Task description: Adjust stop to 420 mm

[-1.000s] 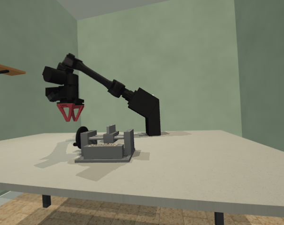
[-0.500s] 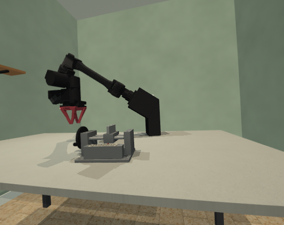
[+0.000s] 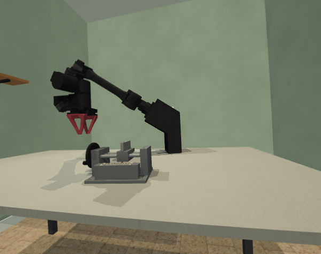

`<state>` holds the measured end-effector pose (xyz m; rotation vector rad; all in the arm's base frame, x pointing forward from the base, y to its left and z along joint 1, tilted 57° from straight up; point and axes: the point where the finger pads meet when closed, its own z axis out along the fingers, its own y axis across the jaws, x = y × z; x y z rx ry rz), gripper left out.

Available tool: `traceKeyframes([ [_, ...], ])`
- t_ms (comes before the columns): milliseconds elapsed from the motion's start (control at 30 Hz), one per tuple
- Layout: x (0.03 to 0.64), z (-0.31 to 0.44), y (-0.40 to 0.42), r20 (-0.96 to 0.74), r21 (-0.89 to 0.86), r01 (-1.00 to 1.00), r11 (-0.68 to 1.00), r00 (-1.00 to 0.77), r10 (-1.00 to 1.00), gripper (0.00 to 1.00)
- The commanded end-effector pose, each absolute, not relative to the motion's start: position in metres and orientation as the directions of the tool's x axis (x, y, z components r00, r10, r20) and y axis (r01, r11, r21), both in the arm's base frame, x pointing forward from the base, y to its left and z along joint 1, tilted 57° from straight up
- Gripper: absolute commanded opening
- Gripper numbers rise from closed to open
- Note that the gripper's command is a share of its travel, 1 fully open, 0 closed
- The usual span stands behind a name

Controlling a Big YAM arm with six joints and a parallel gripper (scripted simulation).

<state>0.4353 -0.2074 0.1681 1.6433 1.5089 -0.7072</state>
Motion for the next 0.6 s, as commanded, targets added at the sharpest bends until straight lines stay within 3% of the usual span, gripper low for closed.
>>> traceKeyframes([
  [0,0.456,0.165,-0.192,-0.820,0.187,0.982,0.023,0.143,0.554,0.53],
  [300,0.521,0.120,-0.150,-0.820,0.188,0.982,0.027,0.141,0.555,0.53],
  [567,0.519,0.130,-0.169,-0.814,0.223,0.975,-0.014,0.194,0.548,0.53],
])
